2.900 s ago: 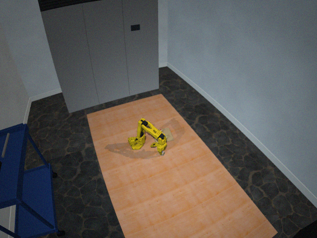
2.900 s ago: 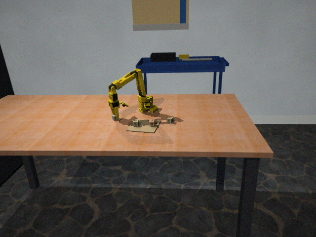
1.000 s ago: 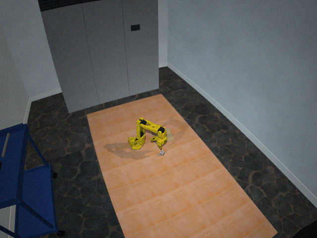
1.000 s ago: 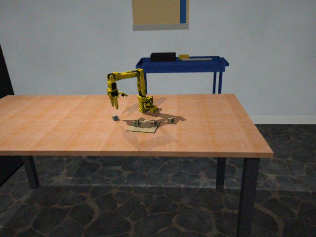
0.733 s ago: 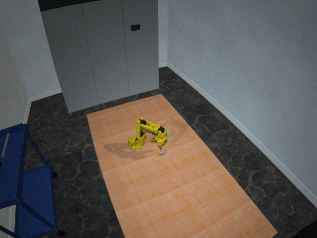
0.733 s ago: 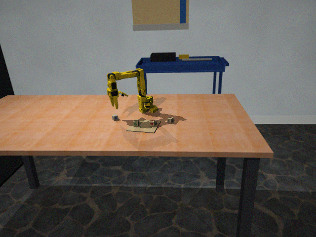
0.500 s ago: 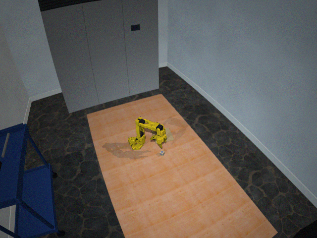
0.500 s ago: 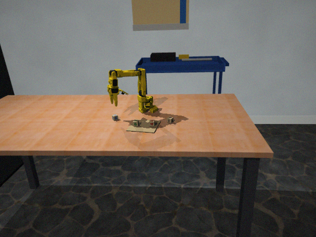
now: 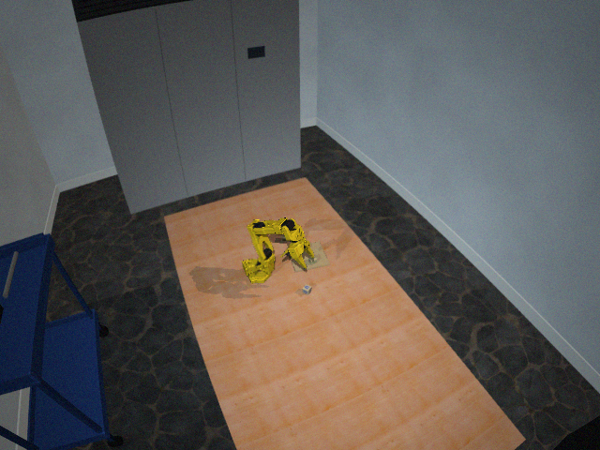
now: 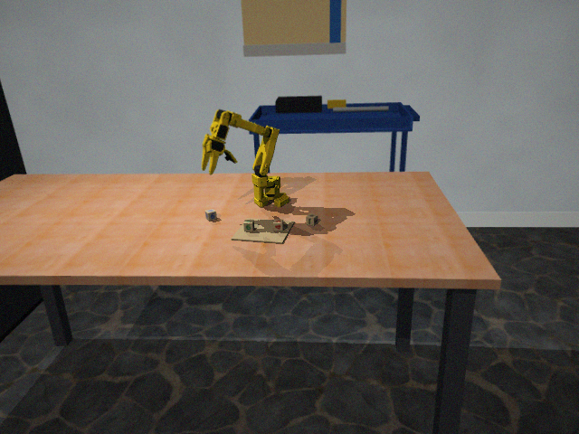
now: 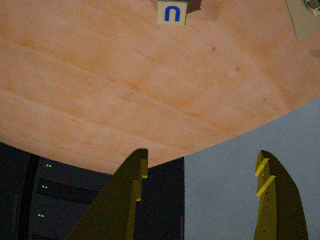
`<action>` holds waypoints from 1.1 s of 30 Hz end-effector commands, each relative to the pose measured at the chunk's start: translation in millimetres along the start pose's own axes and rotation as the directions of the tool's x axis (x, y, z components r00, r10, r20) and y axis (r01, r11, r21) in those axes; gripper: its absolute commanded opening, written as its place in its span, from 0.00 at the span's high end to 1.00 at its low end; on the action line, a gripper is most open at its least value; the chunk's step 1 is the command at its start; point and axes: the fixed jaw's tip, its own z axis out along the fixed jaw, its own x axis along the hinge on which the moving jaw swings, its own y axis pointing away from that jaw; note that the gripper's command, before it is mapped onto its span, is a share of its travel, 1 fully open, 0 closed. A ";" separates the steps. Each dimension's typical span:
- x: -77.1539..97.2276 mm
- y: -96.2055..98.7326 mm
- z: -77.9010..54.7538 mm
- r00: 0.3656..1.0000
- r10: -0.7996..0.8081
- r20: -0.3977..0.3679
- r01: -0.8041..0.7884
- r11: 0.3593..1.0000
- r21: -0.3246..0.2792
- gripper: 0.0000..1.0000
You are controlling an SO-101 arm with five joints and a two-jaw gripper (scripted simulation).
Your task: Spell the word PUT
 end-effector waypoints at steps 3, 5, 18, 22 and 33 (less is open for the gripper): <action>6.1 0.6 -18.7 0.994 0.000 -0.111 0.000 1.000 -0.003 0.68; 6.2 0.6 -19.0 0.994 0.000 -0.112 0.000 1.000 -0.003 0.68; 5.6 0.5 -18.4 0.993 0.039 -0.112 -0.039 0.999 0.002 0.68; 4.8 0.3 -17.7 0.990 0.091 -0.112 -0.090 0.996 0.008 0.68; 1.7 -0.7 -14.9 0.950 0.294 -0.108 -0.292 0.956 0.032 0.68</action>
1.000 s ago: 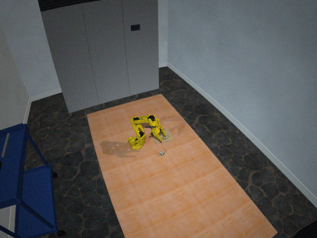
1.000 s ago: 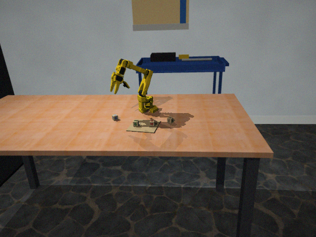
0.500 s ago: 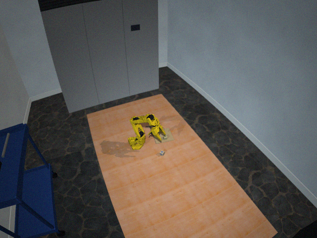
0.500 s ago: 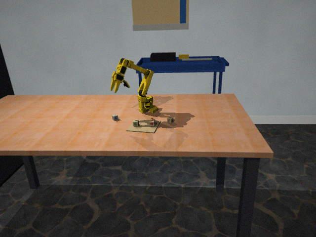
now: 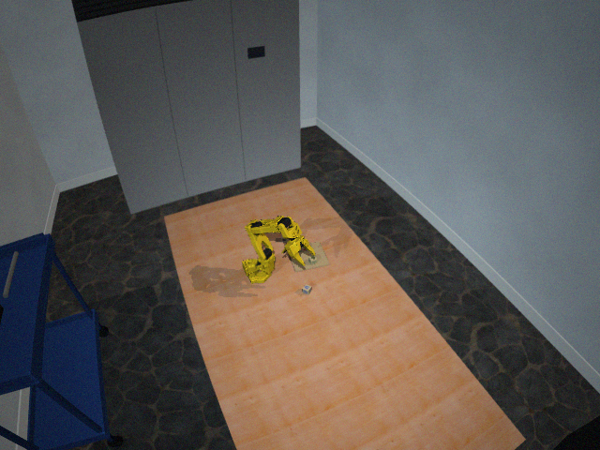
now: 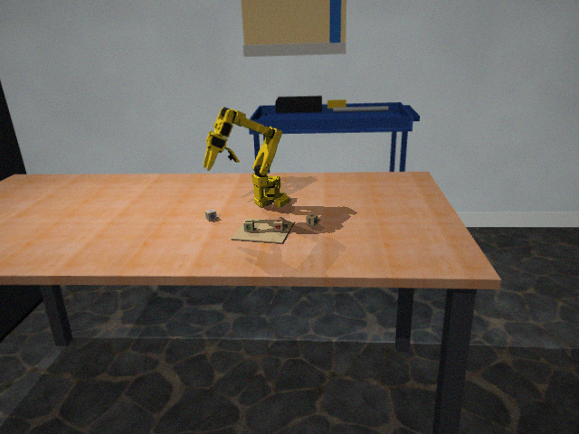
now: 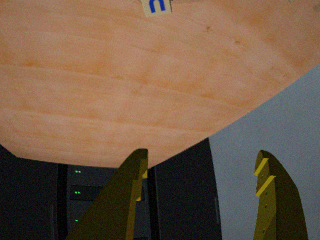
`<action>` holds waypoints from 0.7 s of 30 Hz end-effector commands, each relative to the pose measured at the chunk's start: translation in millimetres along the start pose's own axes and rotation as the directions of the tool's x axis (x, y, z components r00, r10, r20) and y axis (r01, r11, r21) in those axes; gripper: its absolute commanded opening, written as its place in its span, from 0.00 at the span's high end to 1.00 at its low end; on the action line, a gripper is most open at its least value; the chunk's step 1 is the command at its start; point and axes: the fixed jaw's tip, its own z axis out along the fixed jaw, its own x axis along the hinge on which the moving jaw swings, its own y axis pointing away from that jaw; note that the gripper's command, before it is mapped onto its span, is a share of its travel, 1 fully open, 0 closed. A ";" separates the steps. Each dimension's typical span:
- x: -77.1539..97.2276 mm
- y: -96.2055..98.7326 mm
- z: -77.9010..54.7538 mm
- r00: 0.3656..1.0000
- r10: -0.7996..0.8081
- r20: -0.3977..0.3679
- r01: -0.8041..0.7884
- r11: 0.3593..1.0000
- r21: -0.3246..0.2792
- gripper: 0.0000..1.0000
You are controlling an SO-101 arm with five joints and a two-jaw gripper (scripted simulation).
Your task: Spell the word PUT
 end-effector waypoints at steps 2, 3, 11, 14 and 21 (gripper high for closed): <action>2.3 -1.4 -4.3 0.990 0.136 -0.041 -0.135 0.991 0.017 0.68; 1.8 -1.5 -3.9 0.985 0.168 -0.041 -0.167 0.986 0.019 0.68; -1.9 -2.2 -1.2 0.926 0.375 -0.035 -0.374 0.927 0.029 0.68; -3.8 -2.8 0.3 0.877 0.479 -0.030 -0.478 0.877 0.033 0.68; -8.2 -4.3 3.8 0.717 0.697 -0.018 -0.696 0.717 0.041 0.68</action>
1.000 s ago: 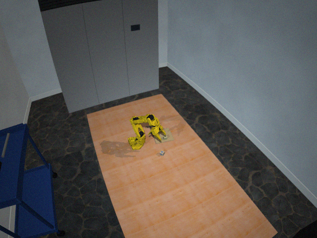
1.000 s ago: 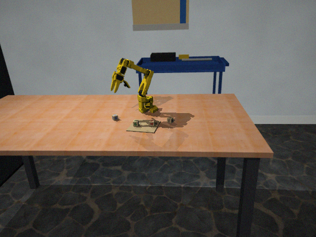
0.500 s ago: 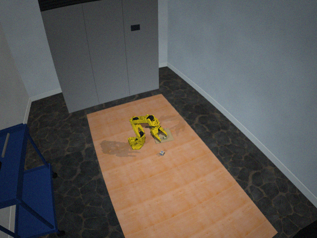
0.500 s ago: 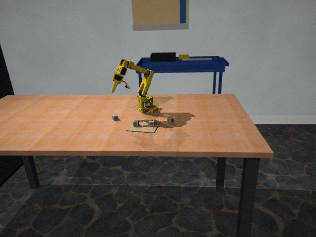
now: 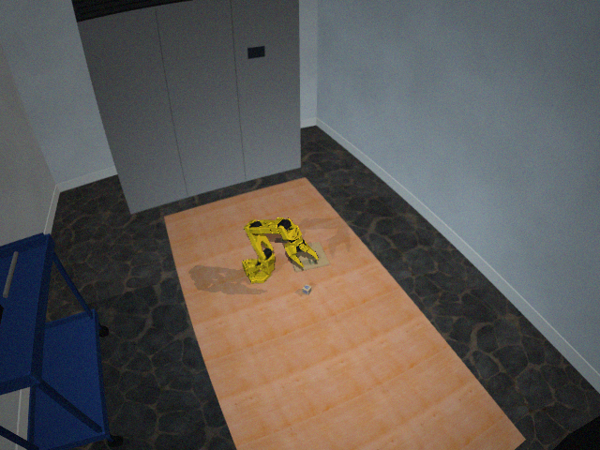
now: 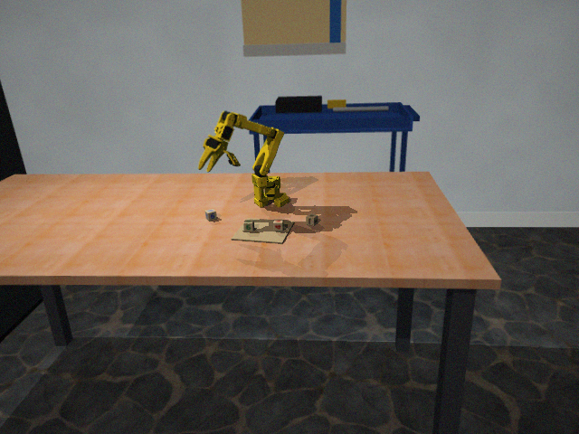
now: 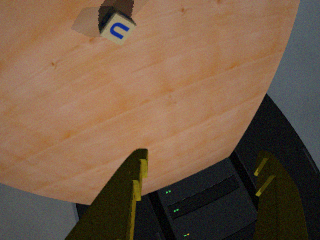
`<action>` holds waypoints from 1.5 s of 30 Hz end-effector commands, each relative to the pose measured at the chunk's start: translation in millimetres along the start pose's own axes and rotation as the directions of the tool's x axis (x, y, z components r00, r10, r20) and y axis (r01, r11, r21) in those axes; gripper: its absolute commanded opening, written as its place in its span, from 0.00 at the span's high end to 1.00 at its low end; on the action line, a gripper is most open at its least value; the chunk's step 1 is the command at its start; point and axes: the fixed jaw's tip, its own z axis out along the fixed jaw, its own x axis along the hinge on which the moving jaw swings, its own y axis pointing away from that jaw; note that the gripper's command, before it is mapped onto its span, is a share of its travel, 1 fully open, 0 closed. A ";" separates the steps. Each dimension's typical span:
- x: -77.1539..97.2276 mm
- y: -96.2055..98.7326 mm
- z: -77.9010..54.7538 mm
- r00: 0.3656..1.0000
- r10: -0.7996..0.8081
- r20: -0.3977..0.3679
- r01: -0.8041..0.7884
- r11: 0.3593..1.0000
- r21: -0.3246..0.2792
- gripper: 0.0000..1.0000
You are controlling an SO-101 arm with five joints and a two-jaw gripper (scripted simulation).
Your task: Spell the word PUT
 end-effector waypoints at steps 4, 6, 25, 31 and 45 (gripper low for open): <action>-0.2 -3.5 -3.4 0.983 0.185 -0.019 -0.184 0.982 0.042 0.68; -1.3 -3.3 -2.5 0.967 0.253 -0.015 -0.252 0.967 0.043 0.68; -7.5 -2.3 2.6 0.800 0.599 0.005 -0.599 0.799 0.046 0.68; -8.1 -2.3 3.0 0.779 0.627 0.007 -0.627 0.778 0.046 0.68; -9.9 -0.3 9.5 0.776 0.630 0.008 -0.630 0.776 0.002 0.68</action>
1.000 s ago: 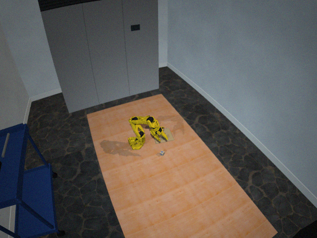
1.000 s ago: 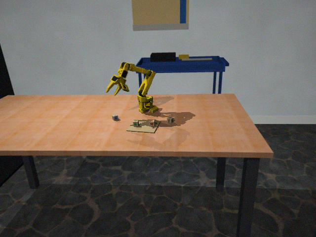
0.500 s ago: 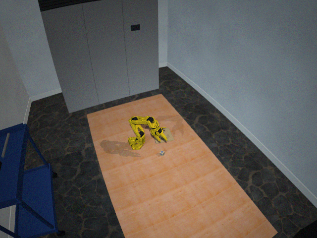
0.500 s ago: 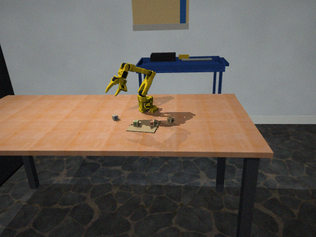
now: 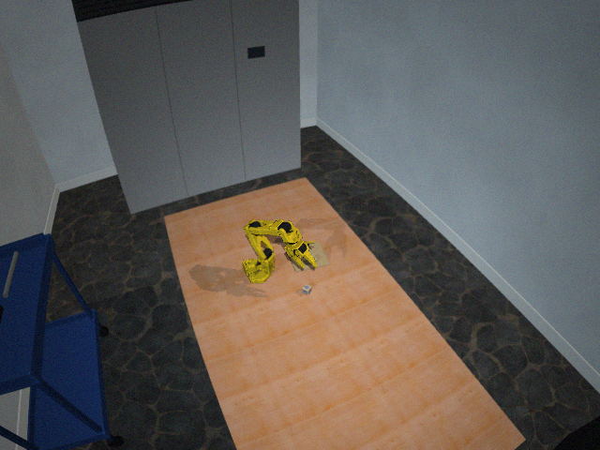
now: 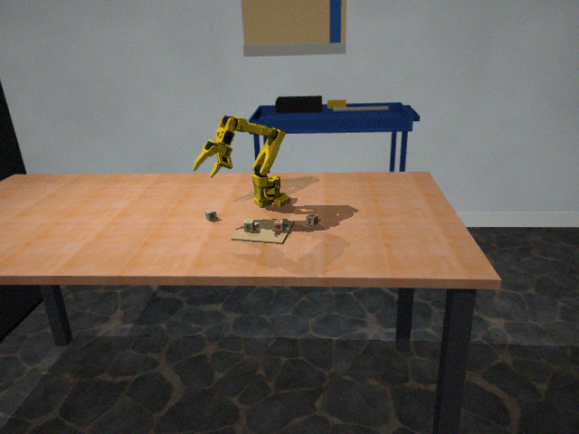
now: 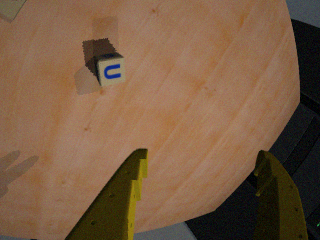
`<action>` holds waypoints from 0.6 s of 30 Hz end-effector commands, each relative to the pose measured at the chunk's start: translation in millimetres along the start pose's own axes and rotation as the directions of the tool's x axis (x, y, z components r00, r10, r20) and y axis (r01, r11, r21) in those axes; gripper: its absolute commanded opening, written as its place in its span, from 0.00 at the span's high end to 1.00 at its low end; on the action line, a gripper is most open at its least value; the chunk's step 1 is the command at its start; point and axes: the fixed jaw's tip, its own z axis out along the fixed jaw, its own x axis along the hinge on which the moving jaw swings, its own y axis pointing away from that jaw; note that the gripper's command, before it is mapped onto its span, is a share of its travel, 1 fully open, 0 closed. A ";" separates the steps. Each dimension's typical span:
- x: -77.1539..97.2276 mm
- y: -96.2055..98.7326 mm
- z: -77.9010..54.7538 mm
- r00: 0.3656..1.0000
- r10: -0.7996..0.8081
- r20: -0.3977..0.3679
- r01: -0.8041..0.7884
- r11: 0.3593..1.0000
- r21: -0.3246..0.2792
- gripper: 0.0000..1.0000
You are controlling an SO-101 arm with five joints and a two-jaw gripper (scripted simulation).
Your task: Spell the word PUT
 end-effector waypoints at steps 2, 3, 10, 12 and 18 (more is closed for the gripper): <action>-0.7 -1.6 4.2 1.000 0.002 0.003 -0.002 1.000 -0.020 0.68; -0.7 0.1 7.6 1.000 0.002 0.003 -0.002 0.999 -0.044 0.68; -0.9 11.9 27.7 1.000 0.002 0.005 -0.001 0.982 -0.188 0.68; -1.0 17.8 35.7 1.000 0.002 0.006 -0.001 0.969 -0.248 0.68; -1.3 33.5 52.8 1.000 0.003 0.007 0.000 0.923 -0.385 0.68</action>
